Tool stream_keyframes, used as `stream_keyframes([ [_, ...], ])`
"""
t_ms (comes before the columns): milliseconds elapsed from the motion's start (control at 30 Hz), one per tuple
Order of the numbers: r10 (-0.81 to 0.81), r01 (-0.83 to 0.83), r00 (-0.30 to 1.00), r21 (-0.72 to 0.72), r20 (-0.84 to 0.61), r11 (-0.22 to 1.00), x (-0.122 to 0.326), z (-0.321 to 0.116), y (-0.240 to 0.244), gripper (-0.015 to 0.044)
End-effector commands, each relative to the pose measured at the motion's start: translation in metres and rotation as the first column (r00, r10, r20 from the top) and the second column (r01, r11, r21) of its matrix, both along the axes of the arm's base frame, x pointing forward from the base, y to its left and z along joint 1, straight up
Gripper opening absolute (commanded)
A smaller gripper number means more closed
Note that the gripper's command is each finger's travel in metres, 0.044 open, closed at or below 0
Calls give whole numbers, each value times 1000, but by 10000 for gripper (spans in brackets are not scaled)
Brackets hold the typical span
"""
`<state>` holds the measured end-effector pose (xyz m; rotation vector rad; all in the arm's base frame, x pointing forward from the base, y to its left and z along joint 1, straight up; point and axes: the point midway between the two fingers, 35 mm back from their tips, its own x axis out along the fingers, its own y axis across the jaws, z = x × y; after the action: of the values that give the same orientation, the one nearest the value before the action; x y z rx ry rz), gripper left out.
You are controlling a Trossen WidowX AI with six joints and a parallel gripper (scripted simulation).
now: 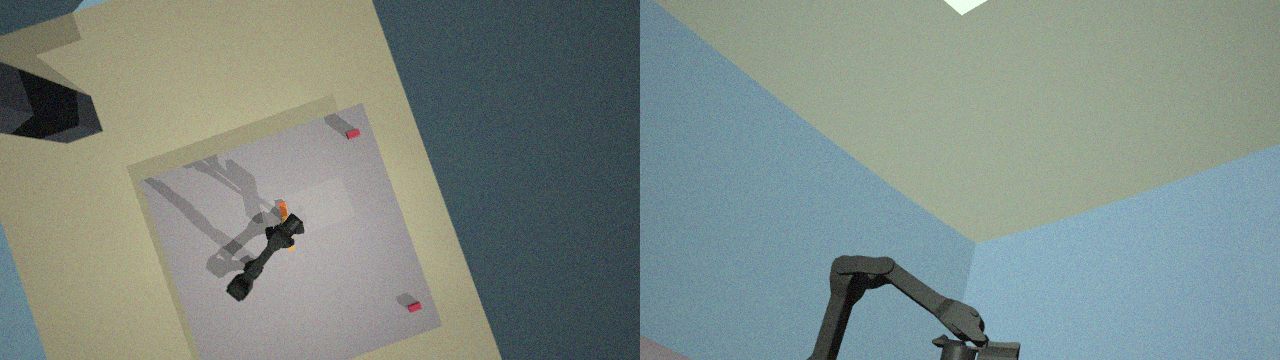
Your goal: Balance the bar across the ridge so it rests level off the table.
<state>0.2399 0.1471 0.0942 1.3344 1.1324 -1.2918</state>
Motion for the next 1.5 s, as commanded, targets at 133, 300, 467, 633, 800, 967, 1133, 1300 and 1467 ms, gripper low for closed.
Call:
stream_keyframes([
  [133,0,0,1000,0,0,1000,0,0,0,0],
  [300,0,0,1000,0,0,1000,0,0,0,0],
  [467,0,0,1000,0,0,1000,0,0,0,0],
  [633,0,0,1000,0,0,1000,0,0,0,105],
  [800,0,0,1000,0,0,1000,0,0,0,167],
  [967,0,0,1000,0,0,1000,0,0,0,167],
  [1133,0,0,1000,0,0,1000,0,0,0,167],
  [1300,0,0,1000,0,0,1000,0,0,0,168],
  [1467,0,0,1000,0,0,1000,0,0,0,169],
])
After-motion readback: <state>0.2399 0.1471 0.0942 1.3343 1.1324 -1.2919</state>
